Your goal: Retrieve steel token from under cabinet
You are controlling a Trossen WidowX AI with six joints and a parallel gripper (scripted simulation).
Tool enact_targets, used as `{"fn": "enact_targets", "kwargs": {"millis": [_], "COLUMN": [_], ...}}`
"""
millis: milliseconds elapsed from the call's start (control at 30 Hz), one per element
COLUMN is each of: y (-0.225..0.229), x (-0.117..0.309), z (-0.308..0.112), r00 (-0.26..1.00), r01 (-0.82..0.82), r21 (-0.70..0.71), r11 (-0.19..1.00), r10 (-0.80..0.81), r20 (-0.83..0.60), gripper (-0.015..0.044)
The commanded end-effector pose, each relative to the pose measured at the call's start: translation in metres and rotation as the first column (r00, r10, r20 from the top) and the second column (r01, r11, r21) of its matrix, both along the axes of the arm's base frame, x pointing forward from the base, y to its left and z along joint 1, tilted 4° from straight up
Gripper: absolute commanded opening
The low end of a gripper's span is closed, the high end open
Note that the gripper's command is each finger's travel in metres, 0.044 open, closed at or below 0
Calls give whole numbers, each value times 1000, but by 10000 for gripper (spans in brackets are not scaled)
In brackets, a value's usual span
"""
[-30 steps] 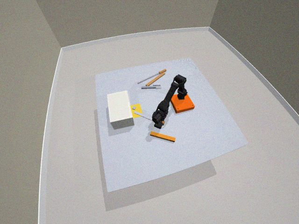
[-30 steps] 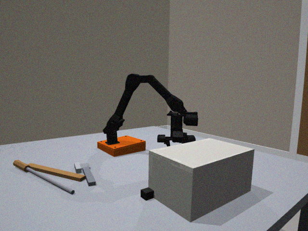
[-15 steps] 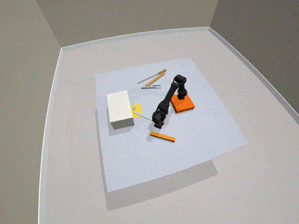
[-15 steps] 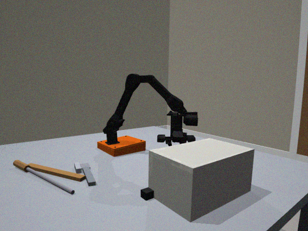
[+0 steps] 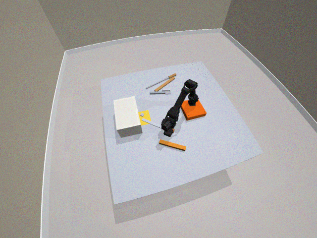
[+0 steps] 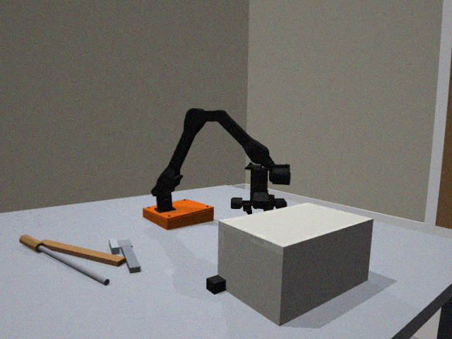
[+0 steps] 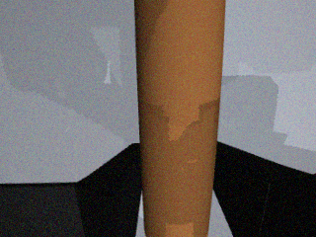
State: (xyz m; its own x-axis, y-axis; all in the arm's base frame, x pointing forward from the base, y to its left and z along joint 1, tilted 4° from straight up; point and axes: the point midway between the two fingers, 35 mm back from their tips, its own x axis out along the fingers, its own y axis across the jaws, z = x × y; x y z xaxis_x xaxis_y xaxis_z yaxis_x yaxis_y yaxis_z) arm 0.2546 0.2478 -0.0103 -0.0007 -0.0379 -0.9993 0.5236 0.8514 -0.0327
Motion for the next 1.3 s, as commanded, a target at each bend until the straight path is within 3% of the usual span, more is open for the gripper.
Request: {"fn": "enact_targets", "kwargs": {"millis": [0, 1067, 1267], "y": [2, 32, 29], "x": [-3, -48, -44], "z": [1, 0, 0], "r00": [1000, 1000, 1000], "r01": [1, 9, 6], "r21": [-1, -2, -4], "r11": [1000, 1000, 1000], "r10": [-1, -9, -6], "r20": [0, -1, -7], "gripper": [0, 0, 157]}}
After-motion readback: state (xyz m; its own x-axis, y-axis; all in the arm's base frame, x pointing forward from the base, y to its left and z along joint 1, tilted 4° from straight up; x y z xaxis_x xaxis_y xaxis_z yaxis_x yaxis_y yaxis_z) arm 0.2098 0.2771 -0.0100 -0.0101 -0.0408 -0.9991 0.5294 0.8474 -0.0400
